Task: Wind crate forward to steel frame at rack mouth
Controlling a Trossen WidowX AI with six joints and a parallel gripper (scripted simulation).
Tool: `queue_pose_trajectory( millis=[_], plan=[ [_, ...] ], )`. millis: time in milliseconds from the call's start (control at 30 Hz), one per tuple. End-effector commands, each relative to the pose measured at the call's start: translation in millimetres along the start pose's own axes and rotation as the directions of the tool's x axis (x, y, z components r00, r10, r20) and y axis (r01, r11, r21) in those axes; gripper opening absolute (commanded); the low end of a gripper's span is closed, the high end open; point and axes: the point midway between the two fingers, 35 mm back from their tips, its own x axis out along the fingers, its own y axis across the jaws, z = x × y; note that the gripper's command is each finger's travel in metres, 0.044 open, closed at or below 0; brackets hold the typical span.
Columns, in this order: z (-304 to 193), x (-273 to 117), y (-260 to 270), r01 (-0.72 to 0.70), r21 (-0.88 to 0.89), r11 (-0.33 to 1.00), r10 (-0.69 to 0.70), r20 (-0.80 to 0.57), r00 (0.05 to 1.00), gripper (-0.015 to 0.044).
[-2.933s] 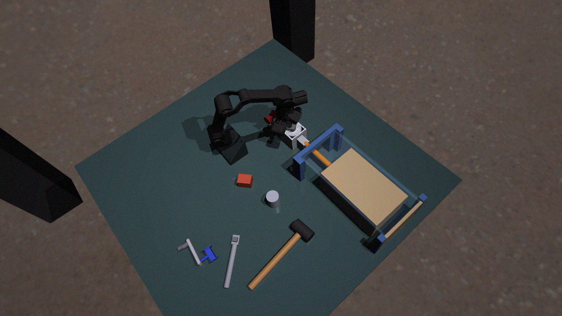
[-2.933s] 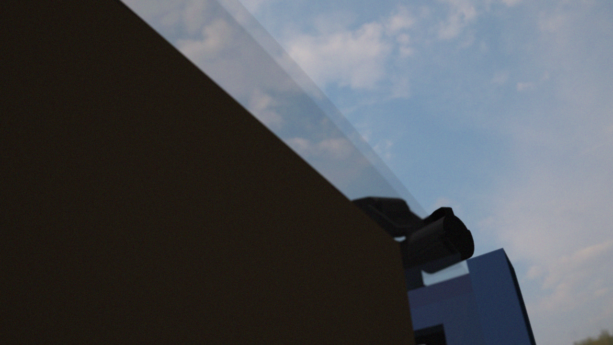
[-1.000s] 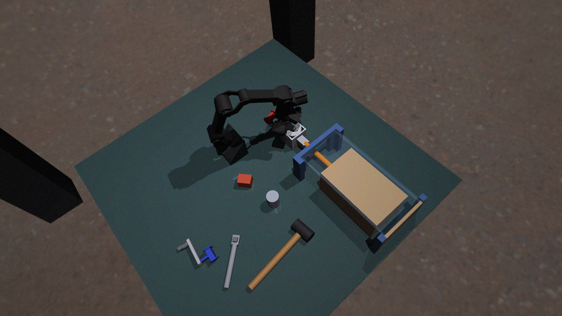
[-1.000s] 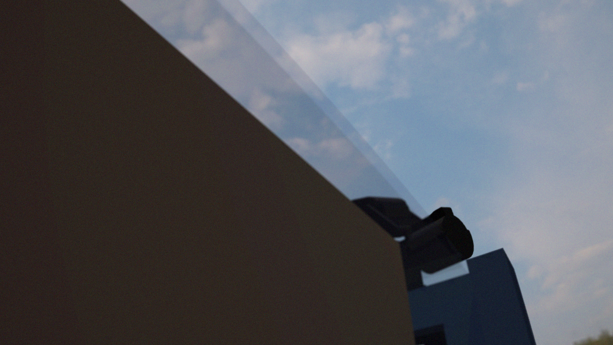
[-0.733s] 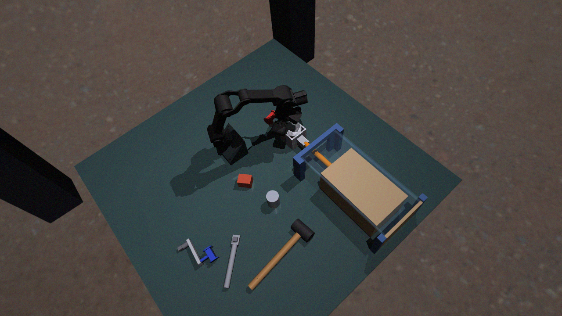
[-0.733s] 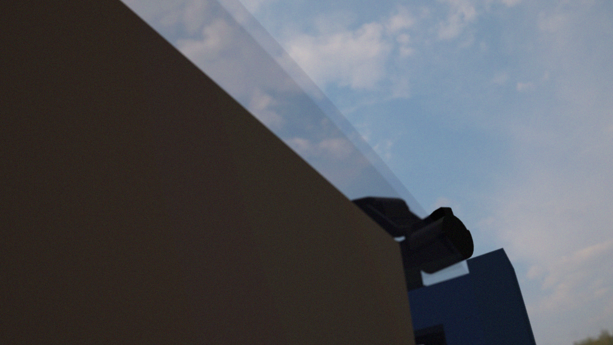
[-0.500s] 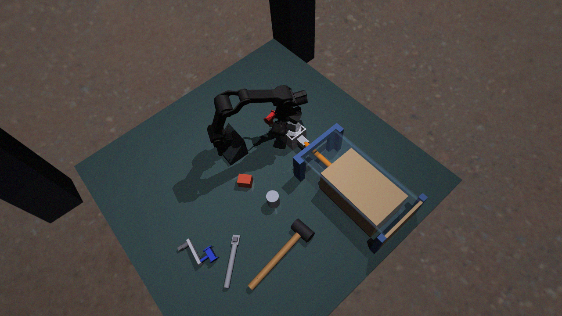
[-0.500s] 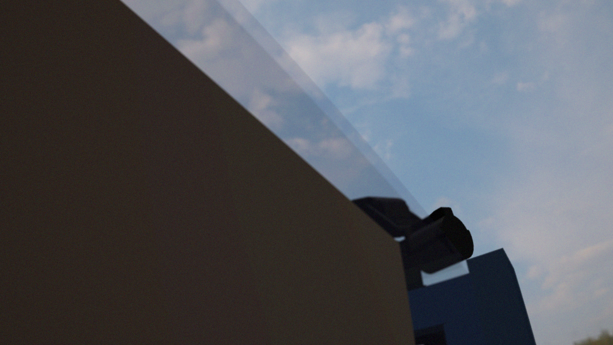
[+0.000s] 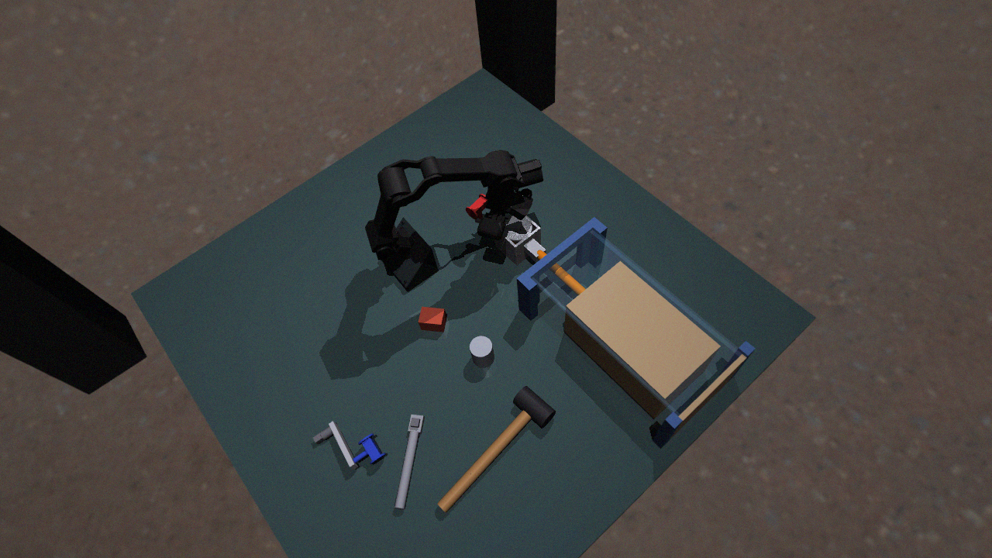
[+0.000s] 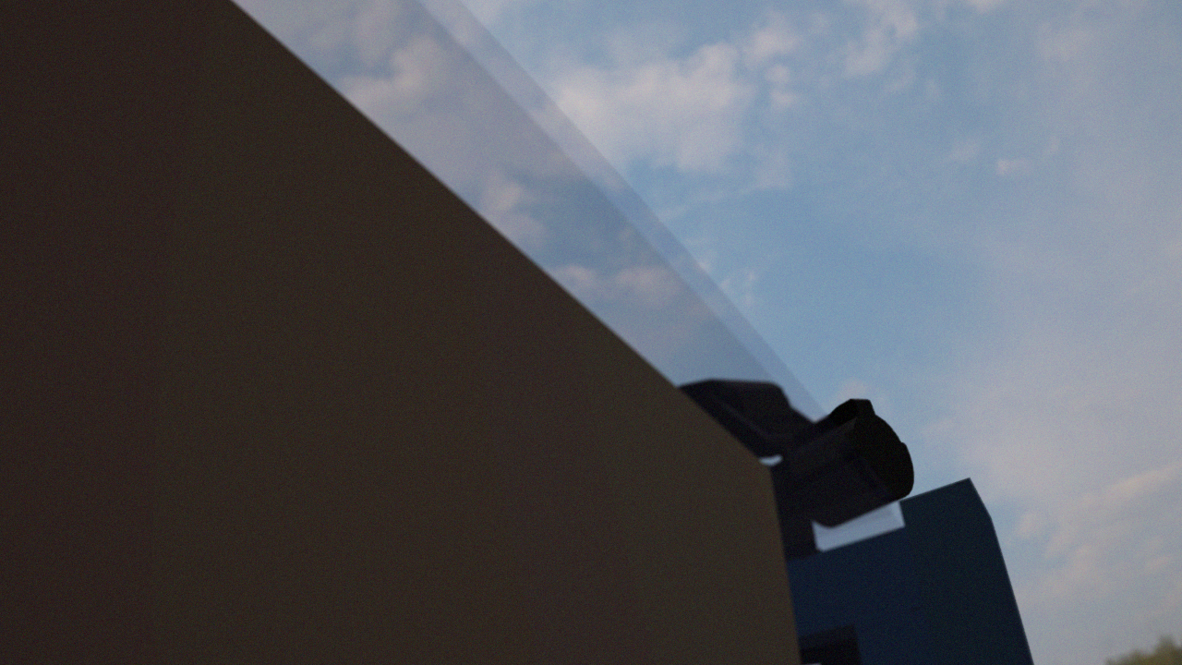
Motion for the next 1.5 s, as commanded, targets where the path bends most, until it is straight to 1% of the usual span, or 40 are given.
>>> queue_pose_trajectory(
  millis=[0,300,433,667,800,1467],
  plan=[
    [0.1,4.0,2.7,-0.002,0.034,0.999,0.003,-0.007,1.000,0.0000],
    [0.1,4.1,2.4,-0.002,0.029,1.000,0.002,-0.007,1.000,0.0000],
    [0.2,4.2,-1.7,0.006,-0.056,0.998,-0.006,-0.009,1.000,0.0000],
    [0.1,4.3,-1.8,0.007,-0.064,0.998,-0.007,-0.008,1.000,0.0000],
    [0.2,4.4,-3.9,0.010,-0.108,0.994,-0.011,-0.009,1.000,0.0000],
    [0.1,4.7,-1.6,0.007,-0.065,0.998,-0.007,-0.008,1.000,0.0000]
  ],
)
